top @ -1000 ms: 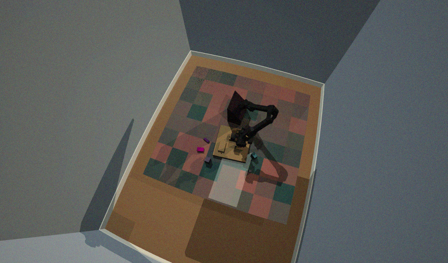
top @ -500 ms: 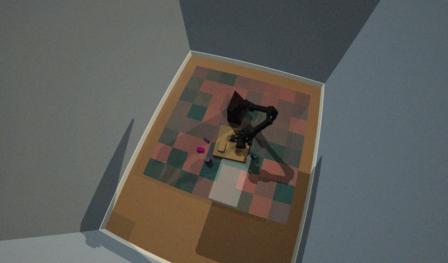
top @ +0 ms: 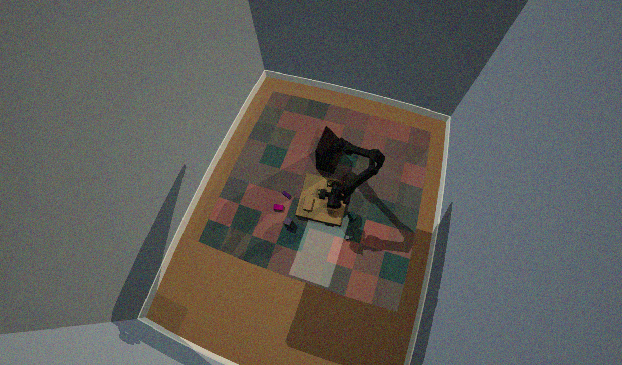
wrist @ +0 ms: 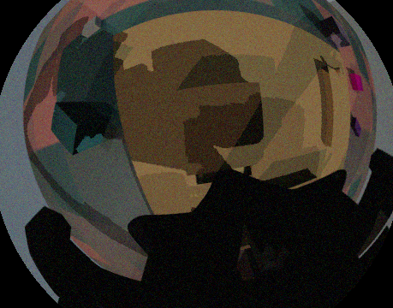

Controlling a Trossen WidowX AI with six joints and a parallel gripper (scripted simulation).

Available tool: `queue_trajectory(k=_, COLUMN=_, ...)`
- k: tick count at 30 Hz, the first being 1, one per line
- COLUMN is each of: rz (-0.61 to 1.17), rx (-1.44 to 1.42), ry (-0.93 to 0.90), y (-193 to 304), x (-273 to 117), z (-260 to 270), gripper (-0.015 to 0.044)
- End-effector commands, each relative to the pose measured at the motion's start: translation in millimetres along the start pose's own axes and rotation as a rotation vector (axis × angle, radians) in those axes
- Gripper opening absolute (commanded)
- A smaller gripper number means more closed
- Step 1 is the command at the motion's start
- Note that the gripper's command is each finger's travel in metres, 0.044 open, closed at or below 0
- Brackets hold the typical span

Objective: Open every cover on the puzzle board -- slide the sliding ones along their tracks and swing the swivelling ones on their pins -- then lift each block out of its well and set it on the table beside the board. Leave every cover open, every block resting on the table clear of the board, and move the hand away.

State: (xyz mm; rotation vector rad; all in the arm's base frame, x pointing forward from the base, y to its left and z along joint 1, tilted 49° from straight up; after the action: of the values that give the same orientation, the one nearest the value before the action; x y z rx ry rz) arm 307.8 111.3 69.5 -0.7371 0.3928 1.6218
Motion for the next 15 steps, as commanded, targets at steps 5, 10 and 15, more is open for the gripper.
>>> queue_trajectory(k=5, rz=-0.001, rx=0.003, ry=-0.004, y=-10, x=0, z=0, gripper=0.0)
queue_trajectory(k=10, rz=-0.001, rx=0.003, ry=-0.004, y=-15, x=0, z=-1, gripper=0.0)
queue_trajectory(k=15, rz=-0.002, rx=0.003, ry=-0.004, y=-20, x=0, z=-1, gripper=0.0)
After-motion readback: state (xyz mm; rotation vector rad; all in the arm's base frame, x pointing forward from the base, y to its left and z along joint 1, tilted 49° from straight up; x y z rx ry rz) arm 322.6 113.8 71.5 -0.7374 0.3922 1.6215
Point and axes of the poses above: the point midway between the two fingers, 35 mm back from their tips, its own x axis out along the fingers, its own z axis across the jaws, y = z × x, the point moved 6 cm from there along -x, back along the fingers, and after that the axes turned 3 degrees about -x, right-handed, at the moved point
